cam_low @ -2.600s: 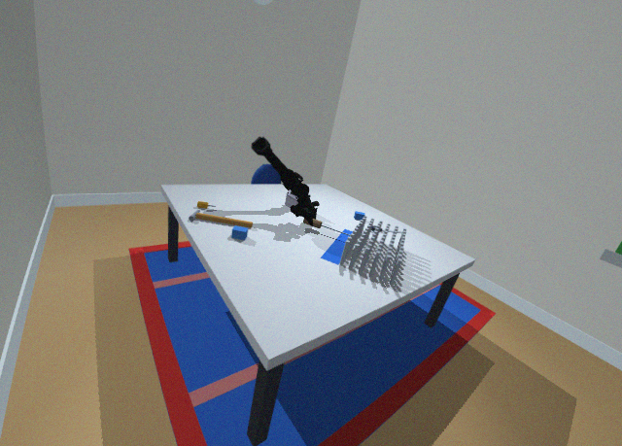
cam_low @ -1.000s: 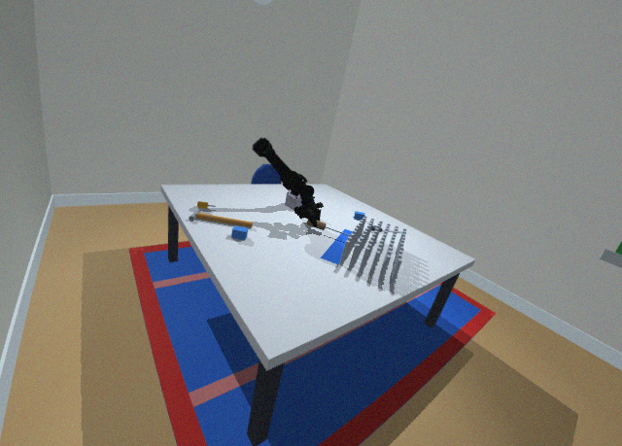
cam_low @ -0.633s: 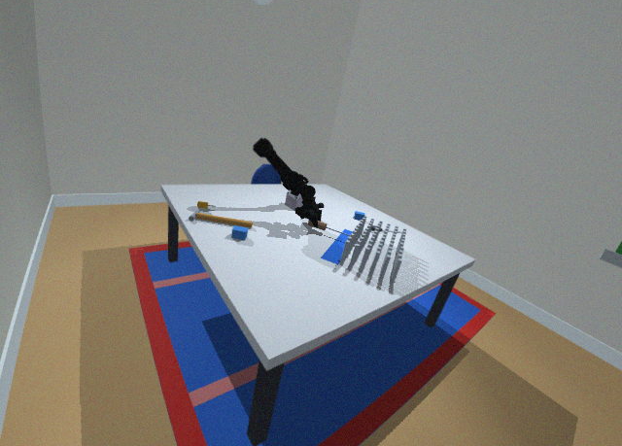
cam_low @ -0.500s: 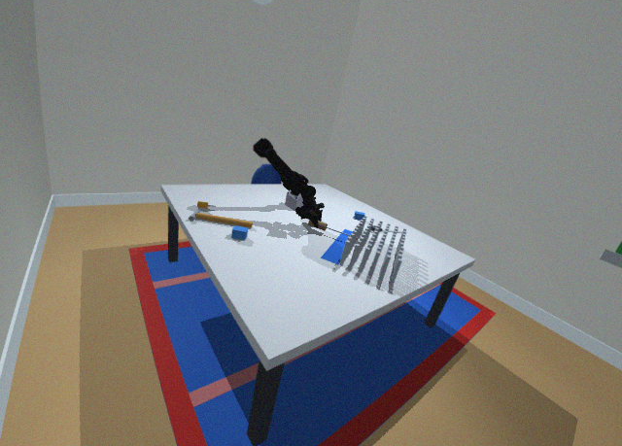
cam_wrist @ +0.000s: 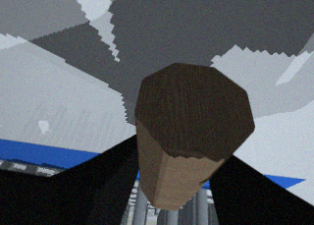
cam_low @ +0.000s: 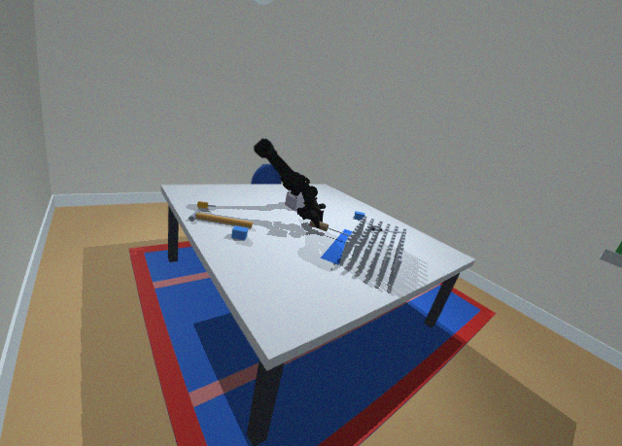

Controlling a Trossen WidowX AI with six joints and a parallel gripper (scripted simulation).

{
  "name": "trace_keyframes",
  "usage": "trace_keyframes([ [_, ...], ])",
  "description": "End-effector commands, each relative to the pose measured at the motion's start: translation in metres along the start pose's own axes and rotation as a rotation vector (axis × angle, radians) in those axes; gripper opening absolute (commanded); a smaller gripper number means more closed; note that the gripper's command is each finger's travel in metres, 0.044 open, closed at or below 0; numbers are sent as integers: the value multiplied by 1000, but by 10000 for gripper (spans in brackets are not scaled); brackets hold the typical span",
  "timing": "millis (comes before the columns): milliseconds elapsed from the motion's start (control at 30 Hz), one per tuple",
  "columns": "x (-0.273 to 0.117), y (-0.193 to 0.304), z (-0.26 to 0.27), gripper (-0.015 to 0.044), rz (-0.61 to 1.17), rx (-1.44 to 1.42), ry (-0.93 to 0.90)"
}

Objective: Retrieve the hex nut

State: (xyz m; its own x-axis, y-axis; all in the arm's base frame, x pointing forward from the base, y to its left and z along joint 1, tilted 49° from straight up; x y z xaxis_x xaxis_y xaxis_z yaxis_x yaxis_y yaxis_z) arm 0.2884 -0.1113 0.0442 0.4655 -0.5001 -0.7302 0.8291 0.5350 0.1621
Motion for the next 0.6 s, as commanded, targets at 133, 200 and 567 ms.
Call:
trace_keyframes([
  [133,2,8,2,0,10,6,-7],
  [200,2,8,2,0,10,6,-7],
  [567,6,13,2,0,10,7,-7],
])
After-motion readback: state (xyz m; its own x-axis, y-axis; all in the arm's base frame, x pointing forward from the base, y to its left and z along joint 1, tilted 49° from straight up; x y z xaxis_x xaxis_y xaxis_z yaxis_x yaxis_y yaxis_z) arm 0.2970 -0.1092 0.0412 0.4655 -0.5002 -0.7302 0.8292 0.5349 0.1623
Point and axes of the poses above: the point midway between the two fingers, 35 mm back from their tips, its own x axis out along the fingers, its own z axis across the jaws, y = z × x, the point moved 1 cm from there along -x, back along the fingers, and after that the axes turned 7 degrees about x, right-handed, at the moved point
